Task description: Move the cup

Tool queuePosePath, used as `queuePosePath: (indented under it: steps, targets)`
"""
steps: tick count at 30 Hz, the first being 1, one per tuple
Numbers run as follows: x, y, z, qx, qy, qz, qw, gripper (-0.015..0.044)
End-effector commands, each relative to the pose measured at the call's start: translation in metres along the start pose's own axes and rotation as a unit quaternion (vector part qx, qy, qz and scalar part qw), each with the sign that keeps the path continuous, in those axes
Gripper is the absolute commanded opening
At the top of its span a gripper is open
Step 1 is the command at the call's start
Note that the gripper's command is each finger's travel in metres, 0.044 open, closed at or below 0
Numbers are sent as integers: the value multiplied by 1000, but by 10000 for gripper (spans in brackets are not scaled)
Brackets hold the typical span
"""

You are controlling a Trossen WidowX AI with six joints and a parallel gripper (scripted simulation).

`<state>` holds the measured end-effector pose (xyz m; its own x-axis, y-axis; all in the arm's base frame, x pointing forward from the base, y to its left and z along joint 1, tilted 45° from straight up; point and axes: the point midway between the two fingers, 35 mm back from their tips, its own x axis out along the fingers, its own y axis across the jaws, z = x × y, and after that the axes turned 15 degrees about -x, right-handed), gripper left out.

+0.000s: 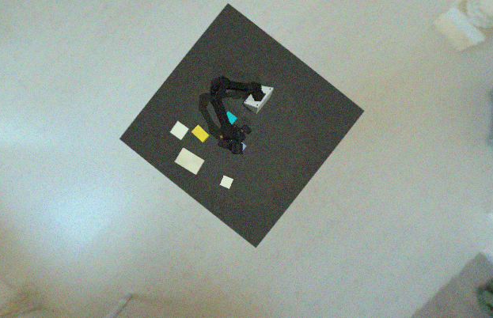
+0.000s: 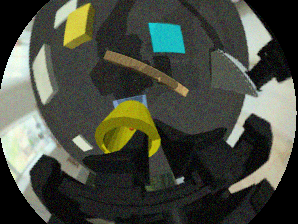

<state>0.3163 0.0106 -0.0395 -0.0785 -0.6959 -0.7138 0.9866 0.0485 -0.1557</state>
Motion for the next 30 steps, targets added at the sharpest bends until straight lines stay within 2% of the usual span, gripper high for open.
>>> queuePosePath:
  steps: [1, 30]
  targets:
    - [1, -8, 7, -3, -2, -2, 1000, 0]
    - [-3, -47, 44, -3, -3, -4, 1000, 0]
